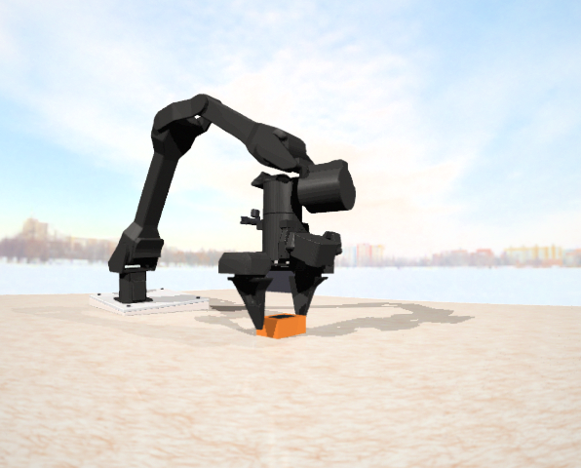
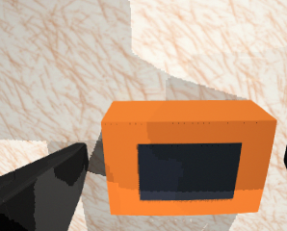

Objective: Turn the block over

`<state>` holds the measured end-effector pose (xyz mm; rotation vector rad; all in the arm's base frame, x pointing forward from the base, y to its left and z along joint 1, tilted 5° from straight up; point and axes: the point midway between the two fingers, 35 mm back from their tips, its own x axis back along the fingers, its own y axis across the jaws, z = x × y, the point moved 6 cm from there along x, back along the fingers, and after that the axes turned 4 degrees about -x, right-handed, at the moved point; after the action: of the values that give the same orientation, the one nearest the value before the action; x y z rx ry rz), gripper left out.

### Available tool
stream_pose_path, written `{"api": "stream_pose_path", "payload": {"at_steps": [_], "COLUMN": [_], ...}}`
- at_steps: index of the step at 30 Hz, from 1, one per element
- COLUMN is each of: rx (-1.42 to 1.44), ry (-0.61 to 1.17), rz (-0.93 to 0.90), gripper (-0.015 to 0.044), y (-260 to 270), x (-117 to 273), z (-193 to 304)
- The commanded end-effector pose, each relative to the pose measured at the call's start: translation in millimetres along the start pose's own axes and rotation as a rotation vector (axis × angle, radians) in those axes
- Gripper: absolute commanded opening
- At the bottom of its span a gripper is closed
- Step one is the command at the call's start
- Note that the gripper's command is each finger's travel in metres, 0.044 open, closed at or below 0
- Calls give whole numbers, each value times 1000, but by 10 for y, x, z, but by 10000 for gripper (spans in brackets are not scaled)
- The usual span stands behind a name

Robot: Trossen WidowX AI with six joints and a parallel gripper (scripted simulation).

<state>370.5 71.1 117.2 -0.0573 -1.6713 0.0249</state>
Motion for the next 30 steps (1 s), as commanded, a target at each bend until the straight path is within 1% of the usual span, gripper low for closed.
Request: {"api": "stream_pose_path", "payload": {"at_steps": [1, 3, 24, 26, 29, 30], "rx": [0, 0, 0, 0, 1, 0], "ry": [5, 5, 5, 5, 5, 5], "rz": [-3, -3, -3, -4, -4, -4], "gripper": [335, 282, 143, 90, 11, 0], "y": [3, 3, 3, 3, 3, 3], "x": [-34, -34, -34, 4, 180, 228], "z": [8, 8, 8, 6, 3, 4]}}
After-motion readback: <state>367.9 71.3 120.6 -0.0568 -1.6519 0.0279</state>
